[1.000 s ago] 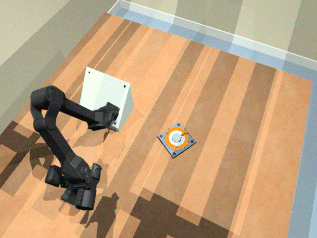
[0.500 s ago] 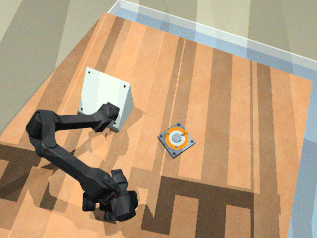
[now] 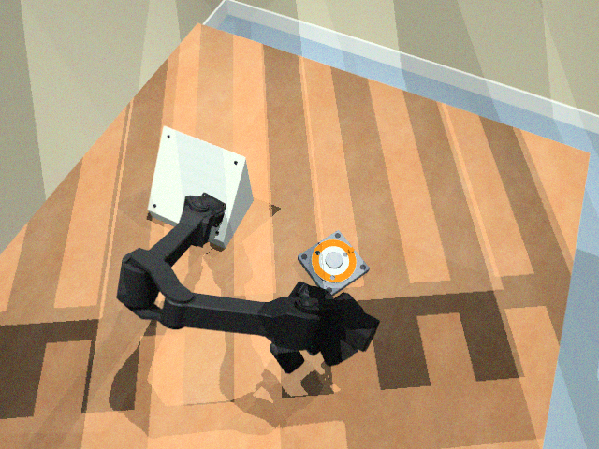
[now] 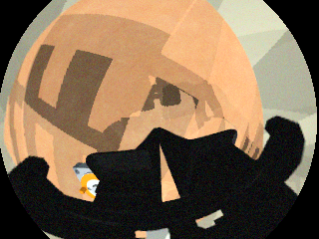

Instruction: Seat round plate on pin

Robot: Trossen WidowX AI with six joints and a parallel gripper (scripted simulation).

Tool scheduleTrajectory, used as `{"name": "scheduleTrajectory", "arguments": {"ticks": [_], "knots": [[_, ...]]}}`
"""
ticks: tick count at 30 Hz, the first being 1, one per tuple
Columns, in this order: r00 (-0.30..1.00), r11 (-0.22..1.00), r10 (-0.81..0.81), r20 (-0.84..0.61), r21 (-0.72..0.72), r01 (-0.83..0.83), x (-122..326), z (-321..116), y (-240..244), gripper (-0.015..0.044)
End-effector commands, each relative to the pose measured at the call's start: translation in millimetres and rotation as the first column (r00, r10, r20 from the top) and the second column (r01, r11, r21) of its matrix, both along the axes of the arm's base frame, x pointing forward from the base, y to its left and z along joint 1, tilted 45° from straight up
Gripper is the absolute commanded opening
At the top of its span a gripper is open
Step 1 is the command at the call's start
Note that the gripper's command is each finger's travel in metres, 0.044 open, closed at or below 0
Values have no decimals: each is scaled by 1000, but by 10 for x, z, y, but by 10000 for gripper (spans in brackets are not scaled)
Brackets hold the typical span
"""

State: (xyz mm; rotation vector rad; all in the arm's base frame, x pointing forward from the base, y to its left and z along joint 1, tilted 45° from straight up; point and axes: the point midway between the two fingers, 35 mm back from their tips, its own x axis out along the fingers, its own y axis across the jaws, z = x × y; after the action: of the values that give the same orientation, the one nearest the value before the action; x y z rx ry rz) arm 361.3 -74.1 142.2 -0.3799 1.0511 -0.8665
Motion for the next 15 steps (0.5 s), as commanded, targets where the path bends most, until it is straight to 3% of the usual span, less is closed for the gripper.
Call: {"name": "scheduleTrajectory", "arguments": {"ticks": [1,9,15], "knots": [[983,993,108,-145,58,-101,98,-452,563,0],[894,971,237,-381,116,-208,-15,-1210,1530,0],[861,967,256,-439,119,-226,-126,-1415,1765,0]]}}
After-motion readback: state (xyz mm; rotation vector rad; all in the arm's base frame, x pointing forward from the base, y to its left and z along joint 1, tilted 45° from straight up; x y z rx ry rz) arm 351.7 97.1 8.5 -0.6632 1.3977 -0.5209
